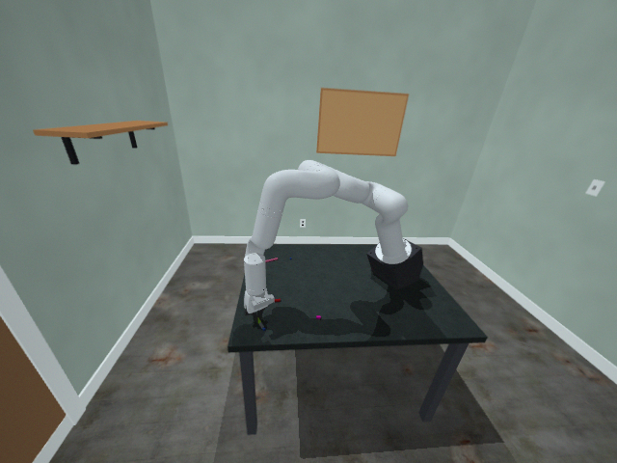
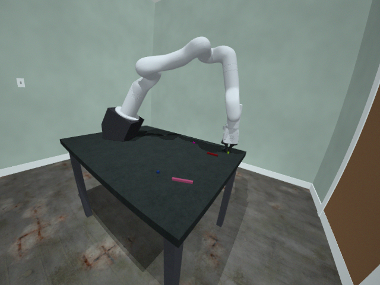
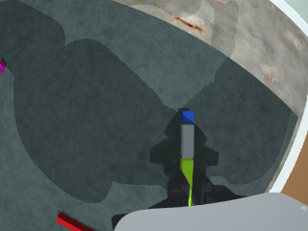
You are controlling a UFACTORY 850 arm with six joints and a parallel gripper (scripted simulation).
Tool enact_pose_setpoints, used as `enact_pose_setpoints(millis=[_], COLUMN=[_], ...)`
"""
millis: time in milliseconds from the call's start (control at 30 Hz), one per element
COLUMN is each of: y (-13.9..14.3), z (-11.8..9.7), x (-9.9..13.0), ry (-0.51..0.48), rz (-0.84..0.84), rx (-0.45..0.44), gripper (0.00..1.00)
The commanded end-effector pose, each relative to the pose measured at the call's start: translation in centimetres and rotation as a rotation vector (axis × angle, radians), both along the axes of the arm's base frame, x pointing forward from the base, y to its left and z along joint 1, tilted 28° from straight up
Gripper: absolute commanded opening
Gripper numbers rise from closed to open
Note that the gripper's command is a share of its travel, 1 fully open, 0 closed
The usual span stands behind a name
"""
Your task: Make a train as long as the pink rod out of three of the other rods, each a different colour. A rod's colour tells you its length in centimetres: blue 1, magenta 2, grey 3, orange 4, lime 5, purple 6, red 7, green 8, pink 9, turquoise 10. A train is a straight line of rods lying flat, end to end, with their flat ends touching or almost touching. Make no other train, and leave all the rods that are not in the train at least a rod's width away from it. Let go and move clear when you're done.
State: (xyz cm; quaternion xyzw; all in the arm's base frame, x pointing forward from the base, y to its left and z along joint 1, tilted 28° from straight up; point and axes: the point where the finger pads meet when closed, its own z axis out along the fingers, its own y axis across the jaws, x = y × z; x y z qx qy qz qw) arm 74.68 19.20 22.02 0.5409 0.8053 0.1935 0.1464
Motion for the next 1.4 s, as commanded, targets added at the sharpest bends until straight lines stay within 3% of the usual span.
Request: enact_pose_setpoints(millis=[0,533,1000,1367], y=[0.0,0.0,0.0,-0.7], z=[0.1,0.1,0.3,4.0], x=[0.1,0.1,0.0,-1.9], ry=[-0.002,-0.002,-0.002,-0.002], rz=[0.000,0.000,0.000,0.000], rx=[0.000,0.000,0.000,0.000], gripper=[0.04,0.24,0.24,0.24])
